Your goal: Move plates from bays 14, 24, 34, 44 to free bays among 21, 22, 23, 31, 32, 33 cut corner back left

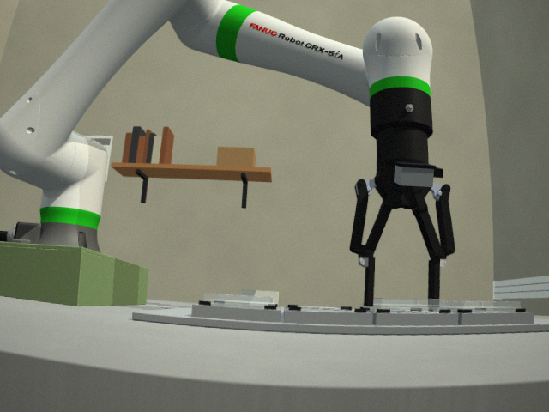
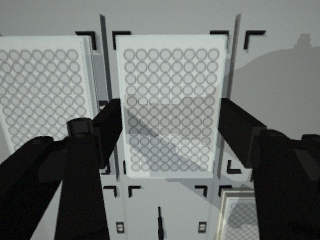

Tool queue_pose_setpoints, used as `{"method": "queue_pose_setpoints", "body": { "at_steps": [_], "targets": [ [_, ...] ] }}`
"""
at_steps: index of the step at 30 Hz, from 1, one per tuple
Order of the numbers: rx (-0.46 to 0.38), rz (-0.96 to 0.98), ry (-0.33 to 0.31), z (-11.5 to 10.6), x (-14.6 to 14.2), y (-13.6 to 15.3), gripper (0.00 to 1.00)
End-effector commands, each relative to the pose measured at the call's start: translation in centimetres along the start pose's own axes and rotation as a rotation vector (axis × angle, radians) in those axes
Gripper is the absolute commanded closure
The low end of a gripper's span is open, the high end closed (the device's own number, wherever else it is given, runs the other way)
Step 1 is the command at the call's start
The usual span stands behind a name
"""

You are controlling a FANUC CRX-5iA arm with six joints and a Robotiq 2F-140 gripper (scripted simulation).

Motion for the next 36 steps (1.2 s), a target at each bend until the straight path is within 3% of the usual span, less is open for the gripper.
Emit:
{"method": "queue_pose_setpoints", "body": {
  "at_steps": [1, 24, 36],
  "targets": [
    [0.001, 0.000, -0.003, -0.3, -0.1, 0.0, 0.90],
    [0.001, 0.000, -0.003, -0.8, -0.1, 0.0, 0.90],
    [0.001, 0.000, -0.003, -2.1, -0.1, 0.0, 0.90]
  ]
}}
Point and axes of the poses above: the point where the finger pads meet when closed, its own z axis out along the fingers, its own x axis across the jaws, y = z × x, the point moved 8 cm from there along -z, back along the fingers, and after that the axes turned 15 degrees about z, right-handed, at the moved point
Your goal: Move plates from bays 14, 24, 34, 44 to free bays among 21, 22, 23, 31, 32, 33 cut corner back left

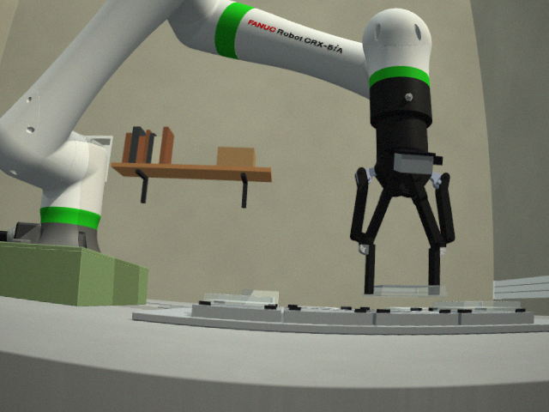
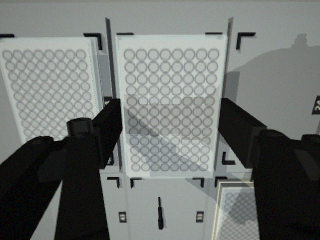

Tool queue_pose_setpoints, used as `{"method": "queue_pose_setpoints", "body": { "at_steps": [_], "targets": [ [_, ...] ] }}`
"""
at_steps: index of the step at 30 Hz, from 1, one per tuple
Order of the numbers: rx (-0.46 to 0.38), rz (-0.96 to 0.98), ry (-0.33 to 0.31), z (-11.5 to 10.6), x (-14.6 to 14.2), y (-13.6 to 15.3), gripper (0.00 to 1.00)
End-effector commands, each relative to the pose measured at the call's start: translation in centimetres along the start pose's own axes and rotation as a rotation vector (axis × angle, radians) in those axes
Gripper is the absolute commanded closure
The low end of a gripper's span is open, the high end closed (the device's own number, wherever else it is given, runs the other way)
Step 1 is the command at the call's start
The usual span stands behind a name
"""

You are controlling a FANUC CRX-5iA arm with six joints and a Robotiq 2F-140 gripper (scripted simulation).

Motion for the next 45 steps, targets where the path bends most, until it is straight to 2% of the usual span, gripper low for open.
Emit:
{"method": "queue_pose_setpoints", "body": {
  "at_steps": [1, 25, 32, 45],
  "targets": [
    [0.001, 0.000, -0.003, -0.6, -0.1, 0.0, 0.90],
    [0.001, 0.000, -0.003, -3.6, -0.1, 0.0, 0.90],
    [0.001, 0.000, -0.003, -3.6, -0.1, 0.0, 0.90],
    [0.000, 0.000, -0.002, -3.5, 0.8, 3.3, 0.90]
  ]
}}
Point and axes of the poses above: the point where the finger pads meet when closed, its own z axis out along the fingers, its own x axis across the jaws, y = z × x, the point moved 8 cm from there along -z, back along the fingers, and after that the axes turned 15 degrees about z, right-handed, at the moved point
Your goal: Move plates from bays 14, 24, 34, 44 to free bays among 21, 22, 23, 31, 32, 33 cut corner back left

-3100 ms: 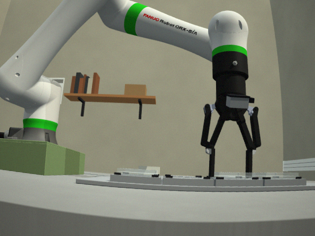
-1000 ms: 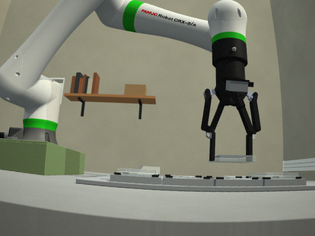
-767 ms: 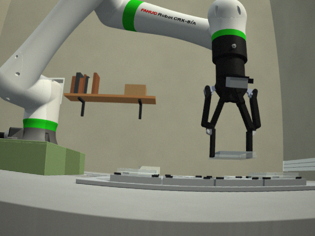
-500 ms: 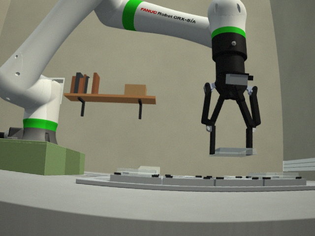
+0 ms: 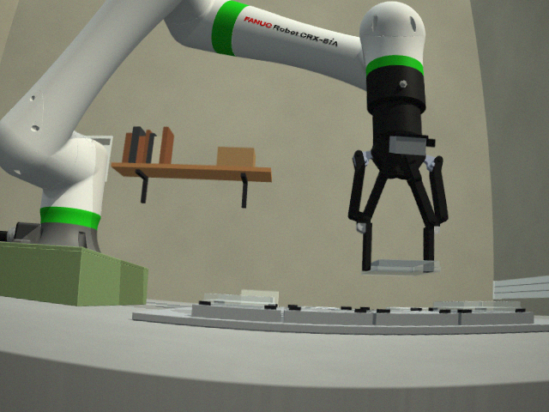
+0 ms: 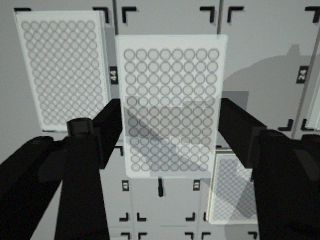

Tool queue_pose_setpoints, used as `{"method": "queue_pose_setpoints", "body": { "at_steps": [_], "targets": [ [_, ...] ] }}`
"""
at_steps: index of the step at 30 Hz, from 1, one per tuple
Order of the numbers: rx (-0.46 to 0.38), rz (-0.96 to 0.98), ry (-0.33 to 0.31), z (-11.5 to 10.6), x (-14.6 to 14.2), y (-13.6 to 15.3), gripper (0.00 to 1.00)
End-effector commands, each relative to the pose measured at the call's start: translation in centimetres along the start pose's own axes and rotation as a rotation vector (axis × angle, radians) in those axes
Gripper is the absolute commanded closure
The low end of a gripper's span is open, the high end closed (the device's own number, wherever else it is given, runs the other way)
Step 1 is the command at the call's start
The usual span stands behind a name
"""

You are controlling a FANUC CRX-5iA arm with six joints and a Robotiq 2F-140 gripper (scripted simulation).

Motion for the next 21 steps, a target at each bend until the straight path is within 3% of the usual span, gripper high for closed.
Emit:
{"method": "queue_pose_setpoints", "body": {
  "at_steps": [1, 21],
  "targets": [
    [0.001, 0.000, -0.003, -0.1, 0.2, 0.8, 0.90],
    [0.001, 0.000, -0.003, -0.1, 1.3, 5.2, 0.90]
  ]
}}
Point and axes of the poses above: the point where the finger pads meet when closed, its own z axis out along the fingers, its own x axis across the jaws, y = z × x, the point moved 8 cm from there along -z, back along the fingers, and after that the axes turned 15 degrees about z, right-handed, at the moved point
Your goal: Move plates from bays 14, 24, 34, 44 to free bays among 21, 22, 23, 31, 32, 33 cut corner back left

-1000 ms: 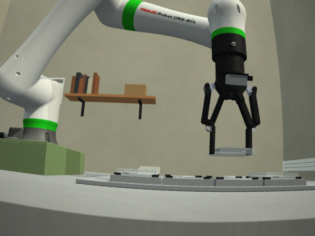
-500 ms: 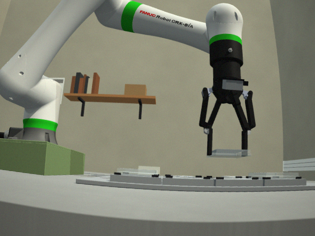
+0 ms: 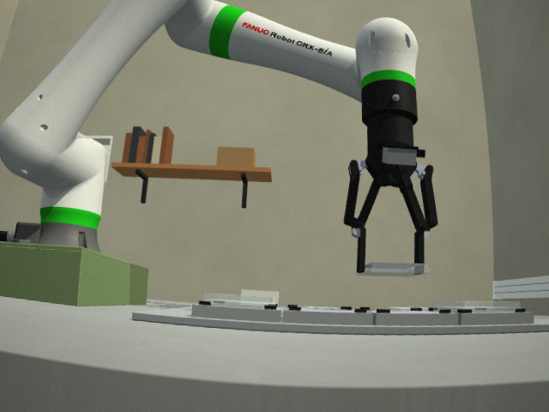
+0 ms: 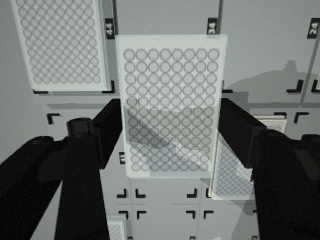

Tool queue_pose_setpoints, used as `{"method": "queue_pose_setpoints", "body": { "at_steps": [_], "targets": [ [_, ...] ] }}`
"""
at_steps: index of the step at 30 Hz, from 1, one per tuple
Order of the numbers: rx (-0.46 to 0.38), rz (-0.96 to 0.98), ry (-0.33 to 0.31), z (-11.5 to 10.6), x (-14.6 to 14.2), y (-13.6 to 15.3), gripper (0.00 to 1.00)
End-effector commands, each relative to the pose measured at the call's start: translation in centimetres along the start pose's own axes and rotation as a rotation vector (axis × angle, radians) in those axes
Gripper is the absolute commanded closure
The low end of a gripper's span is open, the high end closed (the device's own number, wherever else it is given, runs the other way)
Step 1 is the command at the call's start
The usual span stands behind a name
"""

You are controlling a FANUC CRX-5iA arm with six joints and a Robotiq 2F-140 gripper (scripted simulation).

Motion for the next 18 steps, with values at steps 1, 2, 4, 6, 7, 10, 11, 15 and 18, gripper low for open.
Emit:
{"method": "queue_pose_setpoints", "body": {
  "at_steps": [1, 2, 4, 6, 7, 10, 11, 15, 18],
  "targets": [
    [0.000, 0.000, -0.003, -0.1, 0.2, 0.8, 0.90],
    [0.000, 0.000, -0.003, -0.1, 0.2, 1.1, 0.90],
    [0.000, 0.000, -0.003, -0.1, 0.4, 1.6, 0.90],
    [0.000, 0.000, -0.003, -0.1, 0.5, 2.1, 0.90],
    [0.000, 0.000, -0.003, -0.1, 0.6, 2.4, 0.90],
    [0.000, 0.000, -0.003, -0.1, 0.8, 3.2, 0.90],
    [0.000, 0.000, -0.003, -0.1, 0.9, 3.4, 0.90],
    [0.000, 0.000, -0.003, -0.1, 1.0, 3.9, 0.90],
    [0.000, 0.000, -0.003, -0.1, 1.2, 4.7, 0.90]
  ]
}}
Point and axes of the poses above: the point where the finger pads meet when closed, its own z axis out along the fingers, its own x axis across the jaws, y = z × x, the point moved 8 cm from there along -z, back along the fingers, and after that the axes turned 15 degrees about z, right-handed, at the moved point
